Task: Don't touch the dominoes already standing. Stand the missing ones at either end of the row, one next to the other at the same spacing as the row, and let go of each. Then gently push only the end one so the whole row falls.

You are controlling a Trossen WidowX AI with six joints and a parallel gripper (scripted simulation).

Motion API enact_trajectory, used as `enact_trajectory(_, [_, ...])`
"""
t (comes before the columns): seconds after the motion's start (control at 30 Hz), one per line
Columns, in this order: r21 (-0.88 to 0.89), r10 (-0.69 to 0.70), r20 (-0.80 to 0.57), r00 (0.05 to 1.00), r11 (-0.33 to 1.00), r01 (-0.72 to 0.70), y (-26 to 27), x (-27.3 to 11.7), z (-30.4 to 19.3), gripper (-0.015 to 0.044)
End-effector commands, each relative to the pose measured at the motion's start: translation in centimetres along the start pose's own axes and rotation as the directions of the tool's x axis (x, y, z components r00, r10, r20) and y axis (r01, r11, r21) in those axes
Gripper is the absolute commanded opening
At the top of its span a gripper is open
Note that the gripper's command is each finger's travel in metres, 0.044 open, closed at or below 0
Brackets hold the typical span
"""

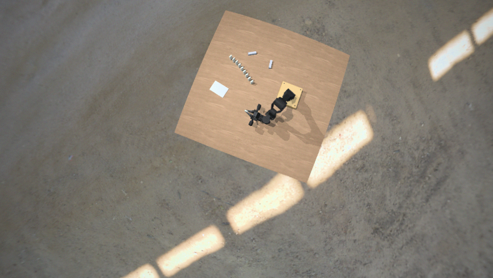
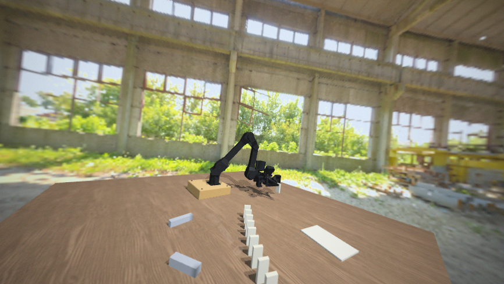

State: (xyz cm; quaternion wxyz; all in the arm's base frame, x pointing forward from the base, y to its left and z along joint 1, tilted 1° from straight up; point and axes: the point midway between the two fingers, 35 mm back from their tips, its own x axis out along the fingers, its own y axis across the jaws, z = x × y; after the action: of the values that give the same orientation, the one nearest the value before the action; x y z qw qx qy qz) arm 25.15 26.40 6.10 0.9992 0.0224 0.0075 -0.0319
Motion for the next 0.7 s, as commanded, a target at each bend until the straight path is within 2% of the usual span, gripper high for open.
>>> enact_trajectory(0.0, [0.011,-0.002,-0.01,1.0,1.0,0.002,0.2,0.3,-1.5,0.0023])
enact_trajectory(0.23, [0.011,-0.007,-0.031,0.999,1.0,0.008,-0.1,0.6,-4.2,0.0023])
enact_trajectory(0.6, [0.011,-0.007,-0.032,0.999,1.0,0.008,-0.1,0.6,-4.2,0.0023])
enact_trajectory(0.67, [0.011,-0.007,-0.032,0.999,1.0,0.008,-0.1,0.6,-4.2,0.0075])
